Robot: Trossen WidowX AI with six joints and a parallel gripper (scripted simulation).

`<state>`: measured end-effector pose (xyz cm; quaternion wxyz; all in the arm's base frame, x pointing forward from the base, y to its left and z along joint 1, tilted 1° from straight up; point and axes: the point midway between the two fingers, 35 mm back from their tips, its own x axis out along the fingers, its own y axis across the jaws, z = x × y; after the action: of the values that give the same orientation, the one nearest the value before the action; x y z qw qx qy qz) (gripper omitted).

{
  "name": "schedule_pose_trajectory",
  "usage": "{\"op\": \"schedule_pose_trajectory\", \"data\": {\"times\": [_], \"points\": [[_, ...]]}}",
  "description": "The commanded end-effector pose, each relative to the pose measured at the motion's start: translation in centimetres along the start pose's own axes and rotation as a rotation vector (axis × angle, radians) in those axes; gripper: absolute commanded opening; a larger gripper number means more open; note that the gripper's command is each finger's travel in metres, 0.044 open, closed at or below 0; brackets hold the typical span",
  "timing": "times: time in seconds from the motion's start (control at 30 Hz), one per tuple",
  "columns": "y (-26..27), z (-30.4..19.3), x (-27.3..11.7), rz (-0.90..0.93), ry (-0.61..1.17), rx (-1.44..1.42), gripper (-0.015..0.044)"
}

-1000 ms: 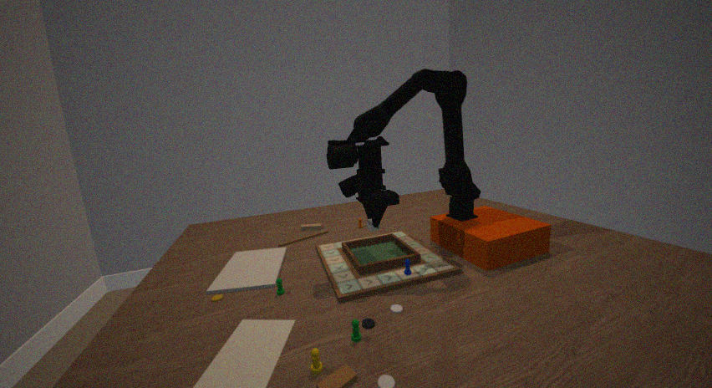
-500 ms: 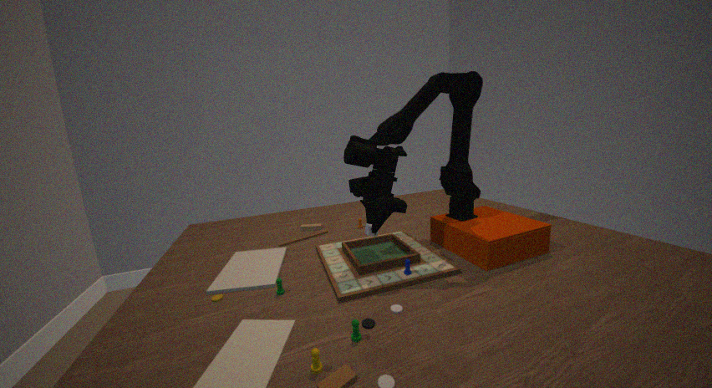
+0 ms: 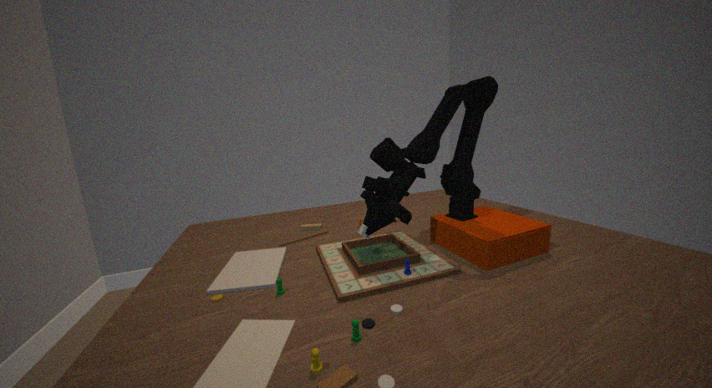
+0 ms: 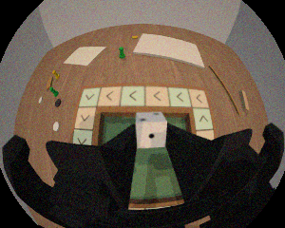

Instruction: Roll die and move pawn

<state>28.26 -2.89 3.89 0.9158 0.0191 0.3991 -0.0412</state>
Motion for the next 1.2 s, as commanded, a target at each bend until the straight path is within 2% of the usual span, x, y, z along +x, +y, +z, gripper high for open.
{"op": "schedule_pose_trajectory", "data": {"times": [0.0, 0.2, 0.5, 1.17], "points": [[0.1, 0.0, -0.4, 0.004, -0.132, 0.004, 0.0], [0.0, 0.0, -0.4, 0.004, -0.132, 0.004, 0.0], [0.3, 0.3, -5.4, 0.005, -0.13, 0.004, 0.0], [0.3, 0.1, -5.3, 0.008, -0.127, 0.0, 0.0]]}}
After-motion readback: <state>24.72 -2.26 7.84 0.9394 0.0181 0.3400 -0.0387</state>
